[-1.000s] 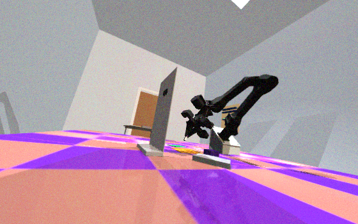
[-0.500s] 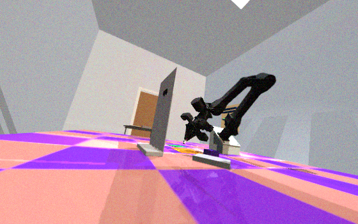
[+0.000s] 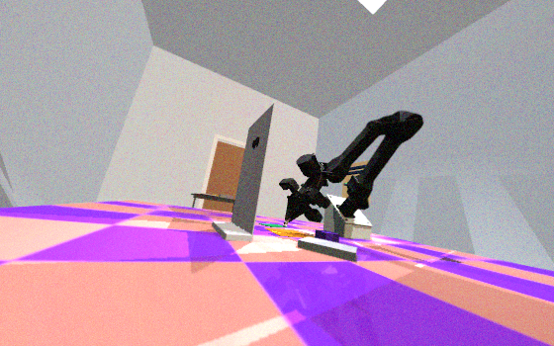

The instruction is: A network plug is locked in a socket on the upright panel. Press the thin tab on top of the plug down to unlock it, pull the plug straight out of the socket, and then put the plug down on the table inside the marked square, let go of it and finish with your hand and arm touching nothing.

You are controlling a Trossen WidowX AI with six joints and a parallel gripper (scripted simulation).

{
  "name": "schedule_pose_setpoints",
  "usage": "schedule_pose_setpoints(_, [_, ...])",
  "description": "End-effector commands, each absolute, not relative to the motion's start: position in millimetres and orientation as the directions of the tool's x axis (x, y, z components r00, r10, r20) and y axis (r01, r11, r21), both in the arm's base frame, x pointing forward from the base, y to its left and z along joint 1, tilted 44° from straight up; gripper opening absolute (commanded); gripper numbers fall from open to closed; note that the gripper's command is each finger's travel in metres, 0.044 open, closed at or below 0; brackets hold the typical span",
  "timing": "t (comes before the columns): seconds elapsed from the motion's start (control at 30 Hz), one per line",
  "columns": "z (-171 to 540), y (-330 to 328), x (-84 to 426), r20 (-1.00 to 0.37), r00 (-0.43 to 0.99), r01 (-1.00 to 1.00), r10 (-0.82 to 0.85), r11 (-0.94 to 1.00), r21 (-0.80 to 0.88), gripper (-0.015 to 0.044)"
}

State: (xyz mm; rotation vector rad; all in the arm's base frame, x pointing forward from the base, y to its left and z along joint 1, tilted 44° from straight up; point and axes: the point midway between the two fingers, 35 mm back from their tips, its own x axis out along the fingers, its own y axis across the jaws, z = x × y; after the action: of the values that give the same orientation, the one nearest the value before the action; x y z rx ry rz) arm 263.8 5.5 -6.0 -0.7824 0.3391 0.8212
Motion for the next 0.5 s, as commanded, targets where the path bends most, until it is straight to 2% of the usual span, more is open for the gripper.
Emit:
schedule_pose_setpoints(0.0, [-11.6, 10.1, 260.6, -0.558, 0.641, -0.767, 0.527, 0.432, -0.474, 0.0000])
schedule_pose_setpoints(0.47, [-16.5, 17.6, 259.6, -0.554, 0.643, -0.765, 0.528, 0.435, -0.474, 0.0000])
